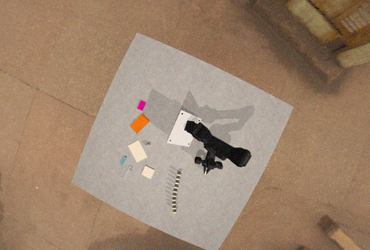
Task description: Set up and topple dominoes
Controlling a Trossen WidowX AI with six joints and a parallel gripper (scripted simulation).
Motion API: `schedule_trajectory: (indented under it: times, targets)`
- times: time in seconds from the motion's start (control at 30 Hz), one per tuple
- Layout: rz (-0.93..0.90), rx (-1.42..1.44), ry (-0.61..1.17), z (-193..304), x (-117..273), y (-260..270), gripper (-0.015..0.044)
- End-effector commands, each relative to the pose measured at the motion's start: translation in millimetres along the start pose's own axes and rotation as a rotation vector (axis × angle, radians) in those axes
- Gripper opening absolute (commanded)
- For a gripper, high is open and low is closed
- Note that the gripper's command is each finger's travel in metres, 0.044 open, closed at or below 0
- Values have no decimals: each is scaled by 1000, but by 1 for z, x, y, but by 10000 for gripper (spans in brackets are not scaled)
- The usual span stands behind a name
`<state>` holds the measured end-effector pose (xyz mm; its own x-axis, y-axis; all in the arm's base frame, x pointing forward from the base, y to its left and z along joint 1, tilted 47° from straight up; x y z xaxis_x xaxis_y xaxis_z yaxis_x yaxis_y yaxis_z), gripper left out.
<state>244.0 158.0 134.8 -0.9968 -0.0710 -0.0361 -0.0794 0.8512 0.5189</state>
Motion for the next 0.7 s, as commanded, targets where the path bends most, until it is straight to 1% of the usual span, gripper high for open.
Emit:
schedule_trajectory:
  times: [0.0, 0.4, 0.67]
  targets:
    - [3, -6, -4, 0, 0, 0, 129]
    - [3, -6, -4, -1, 0, 0, 440]
    - [0, -3, -3, -35, 3, -6, 440]
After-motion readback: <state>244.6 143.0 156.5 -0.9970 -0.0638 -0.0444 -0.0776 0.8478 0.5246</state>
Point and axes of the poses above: the point midway between the two fingers, 35 mm back from their tips, its own x axis back along the fingers, its own y axis across the jaws, z = x × y, the point moved 1 cm from there along x, back along the fingers, and after that the axes turned 15 degrees about x, right-handed, at the moved point
